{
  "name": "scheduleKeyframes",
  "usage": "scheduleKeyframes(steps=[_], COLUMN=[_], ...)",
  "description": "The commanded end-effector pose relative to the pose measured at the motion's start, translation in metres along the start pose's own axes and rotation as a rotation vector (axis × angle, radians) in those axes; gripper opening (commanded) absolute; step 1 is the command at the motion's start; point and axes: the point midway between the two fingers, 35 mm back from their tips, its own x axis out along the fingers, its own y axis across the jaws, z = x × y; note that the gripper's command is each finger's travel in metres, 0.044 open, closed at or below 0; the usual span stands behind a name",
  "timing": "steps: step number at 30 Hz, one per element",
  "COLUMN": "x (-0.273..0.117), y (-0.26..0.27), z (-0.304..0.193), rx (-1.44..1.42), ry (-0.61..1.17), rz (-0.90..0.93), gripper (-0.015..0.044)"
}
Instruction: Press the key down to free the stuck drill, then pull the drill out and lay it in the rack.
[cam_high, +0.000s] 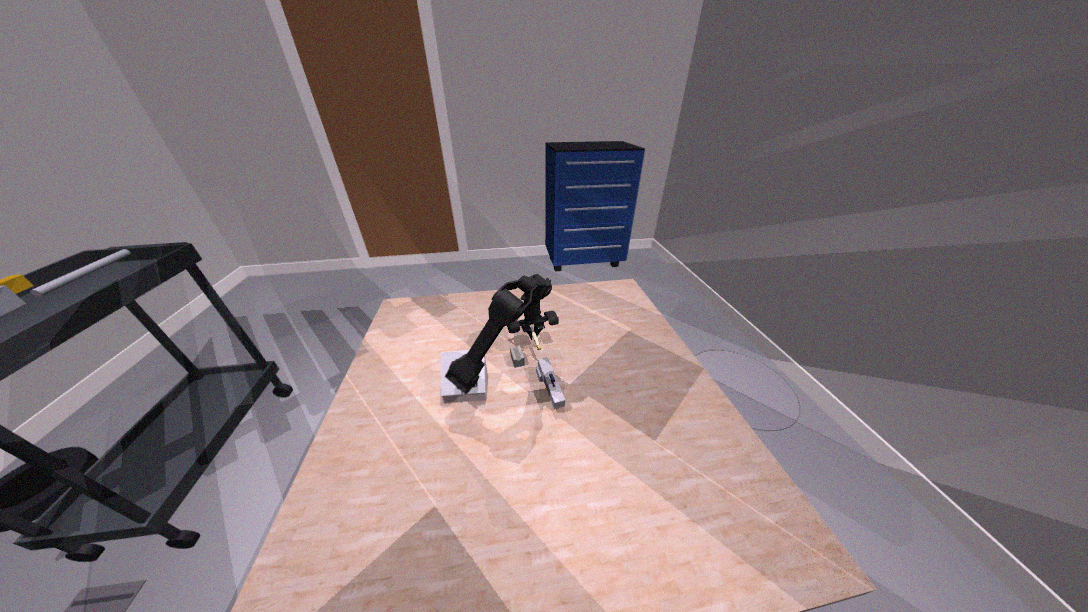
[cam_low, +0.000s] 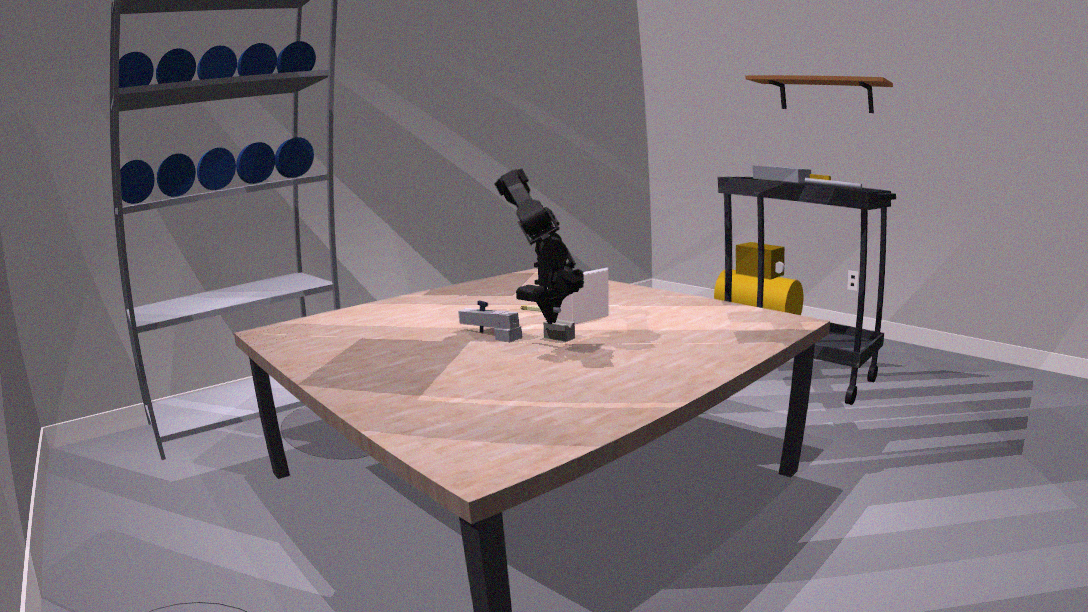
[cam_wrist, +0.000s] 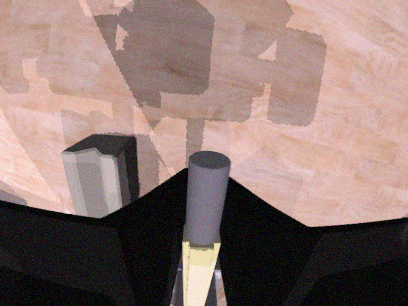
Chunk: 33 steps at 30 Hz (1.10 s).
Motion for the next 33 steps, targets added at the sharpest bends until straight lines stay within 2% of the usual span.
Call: scheduleKeyframes(steps=[1,15,33], x=[-0.003,-0.008,-0.003], y=[-0.001,-0.001,0.029], z=[0.000,0.000,0.009], rx=[0.007,0.007,0.006], ry=[-0.004,-0.004,-0.005], rz=[0.000,0.000,0.001], gripper=[0.0000,0.0000,0.0000])
